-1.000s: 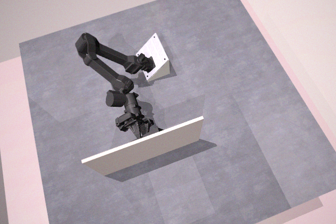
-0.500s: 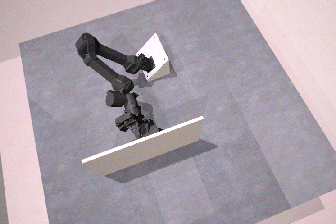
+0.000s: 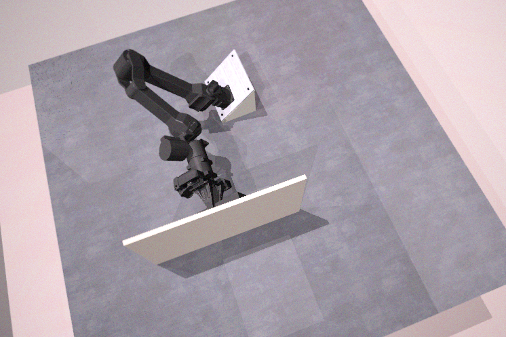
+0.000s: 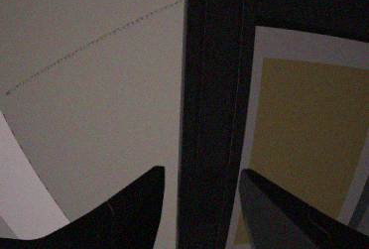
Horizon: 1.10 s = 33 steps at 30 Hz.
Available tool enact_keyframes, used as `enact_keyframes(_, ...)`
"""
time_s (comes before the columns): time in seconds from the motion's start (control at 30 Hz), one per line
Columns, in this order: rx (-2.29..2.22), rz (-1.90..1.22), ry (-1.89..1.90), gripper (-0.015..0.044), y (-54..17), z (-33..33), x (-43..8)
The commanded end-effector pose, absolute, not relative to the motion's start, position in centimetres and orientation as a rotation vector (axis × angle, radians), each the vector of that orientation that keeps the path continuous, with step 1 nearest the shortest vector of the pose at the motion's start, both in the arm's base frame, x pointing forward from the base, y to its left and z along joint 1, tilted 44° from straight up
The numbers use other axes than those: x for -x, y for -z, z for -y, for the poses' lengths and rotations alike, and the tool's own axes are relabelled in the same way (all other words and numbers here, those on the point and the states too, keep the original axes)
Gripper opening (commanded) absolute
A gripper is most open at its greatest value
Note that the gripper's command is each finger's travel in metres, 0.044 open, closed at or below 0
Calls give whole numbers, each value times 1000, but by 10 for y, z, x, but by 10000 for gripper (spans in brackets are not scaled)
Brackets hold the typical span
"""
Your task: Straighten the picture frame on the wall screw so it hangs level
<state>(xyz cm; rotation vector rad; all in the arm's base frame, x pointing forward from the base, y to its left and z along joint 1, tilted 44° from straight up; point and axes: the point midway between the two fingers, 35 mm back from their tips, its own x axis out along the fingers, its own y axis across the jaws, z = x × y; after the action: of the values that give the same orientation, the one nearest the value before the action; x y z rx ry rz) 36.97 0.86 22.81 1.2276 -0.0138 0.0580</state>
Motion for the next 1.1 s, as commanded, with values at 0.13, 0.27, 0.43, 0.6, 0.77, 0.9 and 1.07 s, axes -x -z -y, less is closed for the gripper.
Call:
enact_keyframes(0.13, -1230, 17, -55, 43, -229, -8, -370)
enact_keyframes(0.27, -1230, 17, -55, 0, -229, -8, -370)
enact_keyframes(0.43, -1230, 17, -55, 0, -229, -8, -370)
enact_keyframes(0.6, -1230, 17, -55, 0, -229, -9, -370)
enact_keyframes(0.77, -1230, 17, -55, 0, -230, -9, -370)
enact_keyframes(0.9, -1230, 17, -55, 0, -231, -10, -370)
enact_keyframes(1.07, -1230, 17, -55, 0, -232, -10, -370)
